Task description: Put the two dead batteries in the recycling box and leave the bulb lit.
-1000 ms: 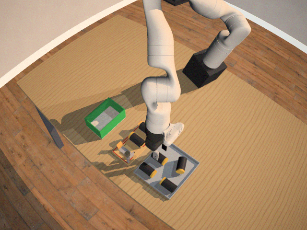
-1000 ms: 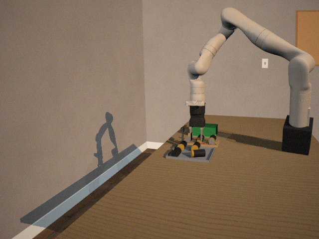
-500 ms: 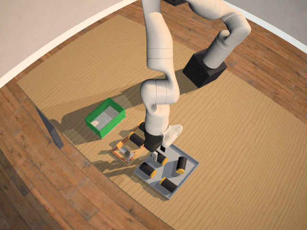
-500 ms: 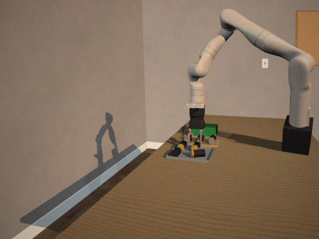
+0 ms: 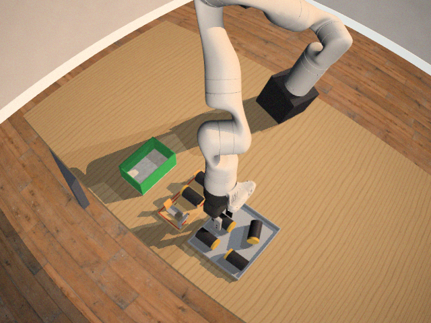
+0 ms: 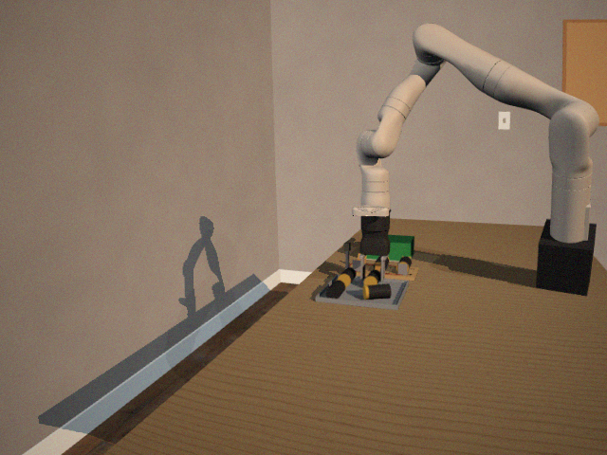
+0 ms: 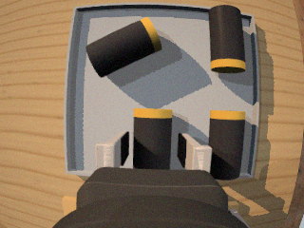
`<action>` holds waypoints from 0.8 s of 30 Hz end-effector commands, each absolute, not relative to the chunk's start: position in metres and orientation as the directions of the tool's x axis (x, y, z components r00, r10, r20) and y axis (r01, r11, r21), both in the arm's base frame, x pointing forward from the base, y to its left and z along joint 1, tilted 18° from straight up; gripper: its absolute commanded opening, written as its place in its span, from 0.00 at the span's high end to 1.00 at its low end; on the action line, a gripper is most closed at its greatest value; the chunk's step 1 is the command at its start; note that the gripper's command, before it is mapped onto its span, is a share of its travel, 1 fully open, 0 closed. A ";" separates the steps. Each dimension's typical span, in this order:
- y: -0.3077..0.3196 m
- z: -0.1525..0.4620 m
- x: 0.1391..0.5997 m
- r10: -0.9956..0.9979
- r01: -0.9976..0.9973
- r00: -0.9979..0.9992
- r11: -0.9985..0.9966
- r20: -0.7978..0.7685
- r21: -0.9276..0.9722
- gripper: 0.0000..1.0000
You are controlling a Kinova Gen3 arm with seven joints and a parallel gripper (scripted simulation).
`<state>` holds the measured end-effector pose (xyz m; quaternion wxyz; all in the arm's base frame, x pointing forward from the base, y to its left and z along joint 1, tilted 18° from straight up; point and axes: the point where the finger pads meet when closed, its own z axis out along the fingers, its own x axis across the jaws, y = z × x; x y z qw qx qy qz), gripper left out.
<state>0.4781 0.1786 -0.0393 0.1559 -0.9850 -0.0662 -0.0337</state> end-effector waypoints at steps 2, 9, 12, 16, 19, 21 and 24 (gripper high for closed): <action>0.181 -0.043 0.478 0.121 0.142 0.989 -0.942 0.086 -0.303 0.10; 0.182 -0.047 0.478 0.122 0.142 0.989 -0.942 0.086 -0.303 0.10; 0.182 -0.047 0.478 0.122 0.142 0.989 -0.942 0.086 -0.303 0.10; 0.182 -0.047 0.478 0.122 0.142 0.989 -0.942 0.086 -0.303 0.43; 0.182 -0.047 0.478 0.122 0.142 0.989 -0.942 0.086 -0.303 0.43; 0.182 -0.047 0.478 0.122 0.142 0.989 -0.942 0.086 -0.303 0.43; 0.182 -0.047 0.478 0.122 0.142 0.989 -0.942 0.086 -0.303 0.43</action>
